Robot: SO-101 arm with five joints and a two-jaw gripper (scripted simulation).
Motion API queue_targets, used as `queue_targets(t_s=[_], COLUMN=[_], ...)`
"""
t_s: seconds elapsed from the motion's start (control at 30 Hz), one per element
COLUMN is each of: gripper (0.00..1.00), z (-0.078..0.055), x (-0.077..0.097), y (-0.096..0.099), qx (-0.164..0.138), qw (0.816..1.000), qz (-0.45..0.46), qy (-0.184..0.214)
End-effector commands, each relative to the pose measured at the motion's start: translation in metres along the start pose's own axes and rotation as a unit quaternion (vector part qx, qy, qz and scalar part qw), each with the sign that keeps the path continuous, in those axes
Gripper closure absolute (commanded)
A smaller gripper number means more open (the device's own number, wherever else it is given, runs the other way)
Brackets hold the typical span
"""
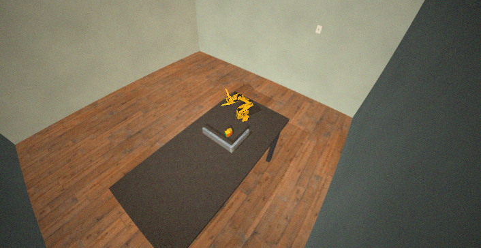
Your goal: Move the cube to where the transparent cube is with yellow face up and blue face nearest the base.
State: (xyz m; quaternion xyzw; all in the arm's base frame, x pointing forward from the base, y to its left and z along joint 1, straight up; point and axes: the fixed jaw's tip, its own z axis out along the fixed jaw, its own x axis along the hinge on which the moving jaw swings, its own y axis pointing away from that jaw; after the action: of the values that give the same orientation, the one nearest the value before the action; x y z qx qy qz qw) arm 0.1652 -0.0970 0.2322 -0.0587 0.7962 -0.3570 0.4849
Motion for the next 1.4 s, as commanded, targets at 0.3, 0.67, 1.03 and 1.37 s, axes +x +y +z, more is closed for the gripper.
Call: queue_targets(t_s=[0.3,0.67,1.03,1.37], gripper=[0.0,0.0,0.0,0.0], z=[-0.0003,0.0019,0.002,0.0022], x=[-0.0001,0.0039,0.0039,0.0039], y=[-0.0002,0.0033,0.0034,0.0036], qx=[0.0,-0.008,-0.008,-0.009], qw=[1.0,1.0,1.0,1.0], qz=[0.001,0.001,0.0,-0.002], qy=[-0.001,0.009,0.009,0.009])
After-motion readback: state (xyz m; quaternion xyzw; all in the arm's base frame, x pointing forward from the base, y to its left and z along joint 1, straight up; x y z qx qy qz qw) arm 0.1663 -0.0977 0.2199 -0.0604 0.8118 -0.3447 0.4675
